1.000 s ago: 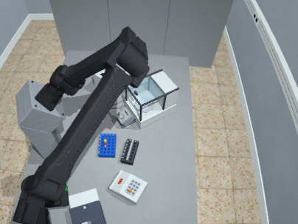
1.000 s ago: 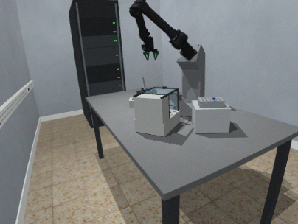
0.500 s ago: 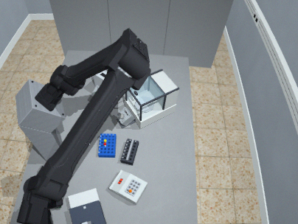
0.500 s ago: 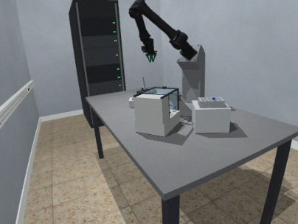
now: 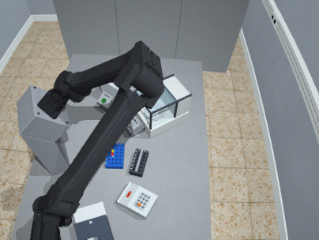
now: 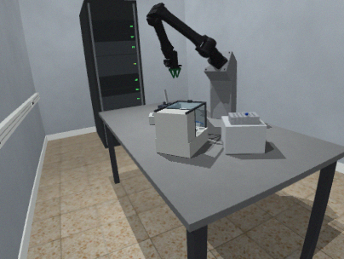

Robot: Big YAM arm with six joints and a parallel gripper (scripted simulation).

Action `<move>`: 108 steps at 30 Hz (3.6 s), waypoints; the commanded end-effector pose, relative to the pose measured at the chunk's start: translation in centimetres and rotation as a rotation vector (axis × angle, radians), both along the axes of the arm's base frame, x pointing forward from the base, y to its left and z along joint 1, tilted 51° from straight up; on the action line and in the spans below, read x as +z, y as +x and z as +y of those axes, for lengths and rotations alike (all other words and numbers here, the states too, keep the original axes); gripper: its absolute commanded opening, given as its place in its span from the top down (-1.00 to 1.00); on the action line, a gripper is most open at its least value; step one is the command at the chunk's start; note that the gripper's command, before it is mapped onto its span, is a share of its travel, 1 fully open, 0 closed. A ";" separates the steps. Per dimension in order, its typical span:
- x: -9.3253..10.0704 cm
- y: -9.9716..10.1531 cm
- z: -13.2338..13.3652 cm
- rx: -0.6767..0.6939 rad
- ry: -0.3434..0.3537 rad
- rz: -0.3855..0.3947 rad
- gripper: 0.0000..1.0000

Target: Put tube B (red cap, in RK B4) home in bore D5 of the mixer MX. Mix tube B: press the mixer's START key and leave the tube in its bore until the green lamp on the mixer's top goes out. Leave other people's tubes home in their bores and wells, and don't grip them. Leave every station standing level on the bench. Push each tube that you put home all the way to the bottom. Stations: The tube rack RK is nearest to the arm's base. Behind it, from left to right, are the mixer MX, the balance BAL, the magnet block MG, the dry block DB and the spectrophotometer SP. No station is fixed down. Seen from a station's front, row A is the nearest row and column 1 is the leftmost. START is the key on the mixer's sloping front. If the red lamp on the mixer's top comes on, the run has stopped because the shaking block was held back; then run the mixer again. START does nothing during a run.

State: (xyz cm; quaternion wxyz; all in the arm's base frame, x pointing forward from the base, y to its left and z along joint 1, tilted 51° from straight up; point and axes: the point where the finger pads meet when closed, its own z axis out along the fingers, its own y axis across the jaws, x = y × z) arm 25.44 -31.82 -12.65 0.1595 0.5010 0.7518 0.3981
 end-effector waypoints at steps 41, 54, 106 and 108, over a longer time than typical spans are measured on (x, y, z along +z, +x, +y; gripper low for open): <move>6.0 5.5 29.9 -0.089 0.084 0.051 0.28; 7.4 6.6 38.4 -0.125 0.115 0.080 0.28; 7.1 7.7 42.0 -0.150 0.115 0.096 0.28; 7.1 7.7 42.0 -0.150 0.115 0.096 0.28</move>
